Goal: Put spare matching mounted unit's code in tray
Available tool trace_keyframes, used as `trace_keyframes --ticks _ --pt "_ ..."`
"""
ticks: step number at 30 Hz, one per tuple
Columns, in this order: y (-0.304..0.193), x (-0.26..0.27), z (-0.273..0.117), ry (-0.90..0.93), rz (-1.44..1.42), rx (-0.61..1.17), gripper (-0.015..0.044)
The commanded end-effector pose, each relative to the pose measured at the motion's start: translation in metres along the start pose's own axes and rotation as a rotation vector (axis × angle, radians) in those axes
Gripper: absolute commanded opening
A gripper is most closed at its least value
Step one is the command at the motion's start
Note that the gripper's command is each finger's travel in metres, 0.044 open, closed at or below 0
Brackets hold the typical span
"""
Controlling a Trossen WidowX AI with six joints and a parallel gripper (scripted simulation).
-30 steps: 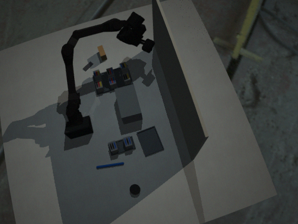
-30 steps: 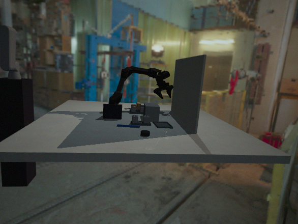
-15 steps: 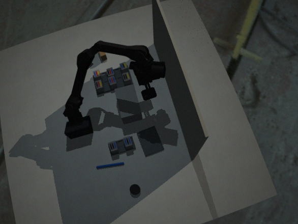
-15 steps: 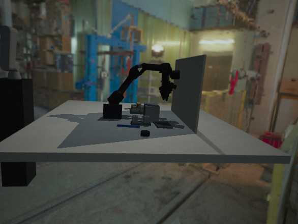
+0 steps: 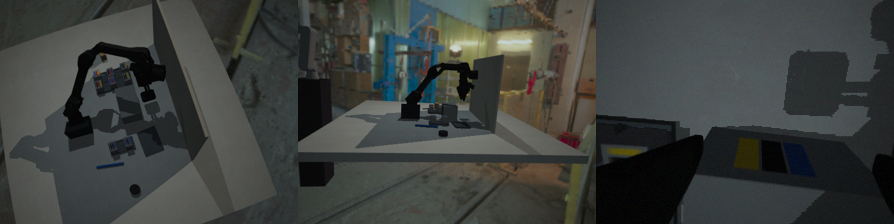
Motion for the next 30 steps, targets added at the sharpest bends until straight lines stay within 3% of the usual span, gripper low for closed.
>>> trace_keyframes --ticks 1,3,16,24,30 --pt "0.0 0.0 0.0 0.006 -0.002 -0.001 0.044" --pt "0.001 0.012 -0.001 0.004 -0.087 -0.002 0.044" --pt "-0.036 0.202 -0.015 0.0 -1.549 -0.051 0.044" --pt "-0.04 0.208 -0.015 0.001 -1.603 -0.054 0.044" --pt "-0.04 0.206 0.022 0.065 -1.617 -0.033 0.03"
Point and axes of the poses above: the point midway between the two fingers, 35 mm back from their tips, its own z axis out along the fingers, its own x axis across the jaws, y = z × x, the point moved 4 cm from there along -z, back along the fingers, and after that the axes turned 6 degrees about -z, right-handed, at the moved point
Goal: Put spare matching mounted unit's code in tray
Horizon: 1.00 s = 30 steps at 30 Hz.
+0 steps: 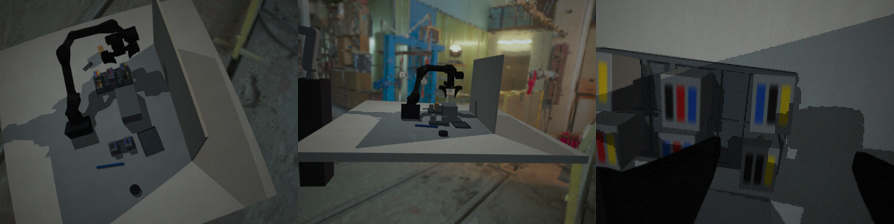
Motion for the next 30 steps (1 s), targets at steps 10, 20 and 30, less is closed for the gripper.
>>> trace_keyframes --ticks 10,20,30 --pt "0.002 0.002 0.024 0.04 -0.005 -0.02 0.03" --pt "0.002 0.0 0.039 0.04 -0.005 -0.019 0.03" --pt "0.002 0.0 0.055 0.04 -0.006 -0.019 0.03"
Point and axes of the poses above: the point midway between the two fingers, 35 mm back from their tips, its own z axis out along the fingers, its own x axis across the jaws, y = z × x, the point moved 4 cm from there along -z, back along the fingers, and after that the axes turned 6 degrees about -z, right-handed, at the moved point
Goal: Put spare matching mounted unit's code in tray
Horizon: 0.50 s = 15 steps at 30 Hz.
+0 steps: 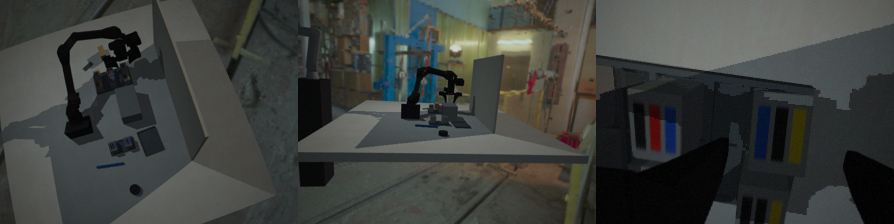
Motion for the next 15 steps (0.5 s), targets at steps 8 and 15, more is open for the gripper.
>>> trace_keyframes --ticks 8,15 --pt "0.0 0.0 0.018 0.0 0.002 0.0 0.03" --pt "0.0 0.001 0.029 0.0 0.002 -0.001 0.03"
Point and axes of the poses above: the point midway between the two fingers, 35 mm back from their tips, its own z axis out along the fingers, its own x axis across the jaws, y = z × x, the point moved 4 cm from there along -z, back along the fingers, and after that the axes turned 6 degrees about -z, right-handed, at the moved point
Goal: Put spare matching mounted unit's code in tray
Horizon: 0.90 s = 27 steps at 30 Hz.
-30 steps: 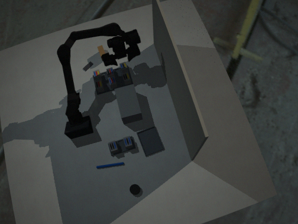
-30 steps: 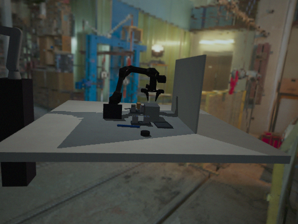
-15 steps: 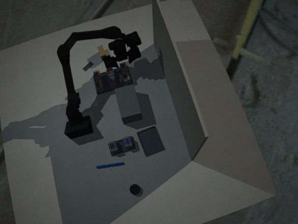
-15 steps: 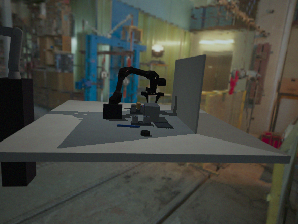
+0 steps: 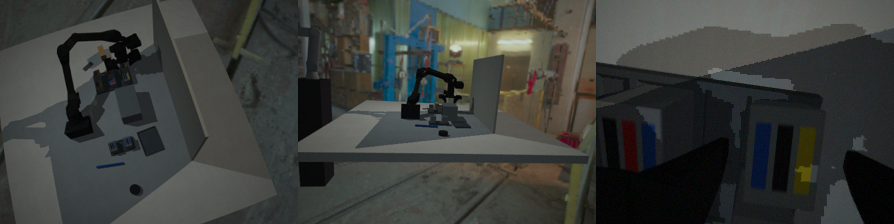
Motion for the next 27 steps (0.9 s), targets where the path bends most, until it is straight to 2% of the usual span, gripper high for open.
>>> trace_keyframes --ticks 1,18,23,27 --pt "-0.001 0.001 0.006 0.001 0.002 0.005 0.03" --pt "0.0 0.003 0.026 0.0 0.003 0.001 0.03" --pt "0.001 0.003 0.025 0.001 0.0 -0.005 0.0169" --pt "0.001 0.003 0.025 0.001 0.0 -0.005 0.0142"
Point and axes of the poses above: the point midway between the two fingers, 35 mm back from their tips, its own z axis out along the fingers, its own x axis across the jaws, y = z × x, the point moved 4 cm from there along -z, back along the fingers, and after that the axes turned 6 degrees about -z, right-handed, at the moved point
